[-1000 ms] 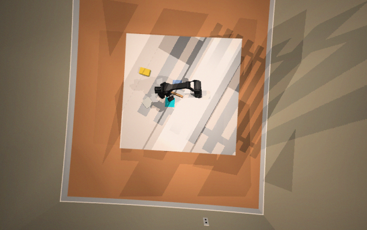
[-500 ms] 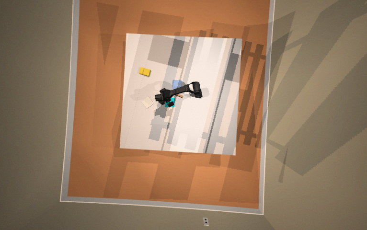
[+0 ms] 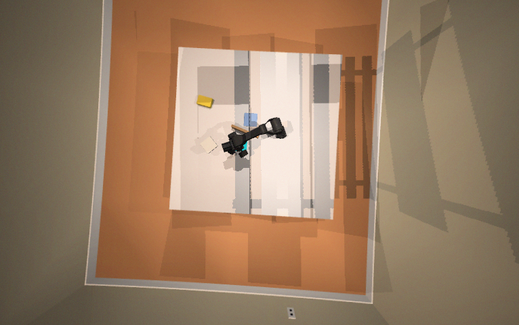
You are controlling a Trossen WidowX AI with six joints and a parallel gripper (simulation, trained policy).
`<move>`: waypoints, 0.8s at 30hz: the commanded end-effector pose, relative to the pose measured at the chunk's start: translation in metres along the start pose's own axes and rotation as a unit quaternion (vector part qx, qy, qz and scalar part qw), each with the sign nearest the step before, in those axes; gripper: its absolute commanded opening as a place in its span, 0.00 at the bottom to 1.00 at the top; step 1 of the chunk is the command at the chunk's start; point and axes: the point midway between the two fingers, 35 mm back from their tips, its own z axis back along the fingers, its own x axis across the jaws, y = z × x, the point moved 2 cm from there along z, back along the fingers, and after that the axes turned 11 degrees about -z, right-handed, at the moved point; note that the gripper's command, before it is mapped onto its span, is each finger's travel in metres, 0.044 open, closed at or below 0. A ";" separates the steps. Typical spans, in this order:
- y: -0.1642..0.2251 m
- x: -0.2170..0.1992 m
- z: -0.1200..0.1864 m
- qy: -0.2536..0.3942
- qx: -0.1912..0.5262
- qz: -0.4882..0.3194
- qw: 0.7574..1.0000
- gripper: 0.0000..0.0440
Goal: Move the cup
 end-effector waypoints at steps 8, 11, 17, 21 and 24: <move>0.011 0.009 -0.025 0.007 0.012 -0.013 1.000 0.06; 0.012 0.009 -0.030 0.008 0.012 -0.017 1.000 0.11; 0.007 0.008 -0.025 0.002 -0.006 -0.031 0.999 0.28; 0.001 0.008 -0.017 -0.006 -0.028 -0.038 0.999 0.33; 0.001 0.007 -0.012 -0.009 -0.039 -0.038 0.998 0.31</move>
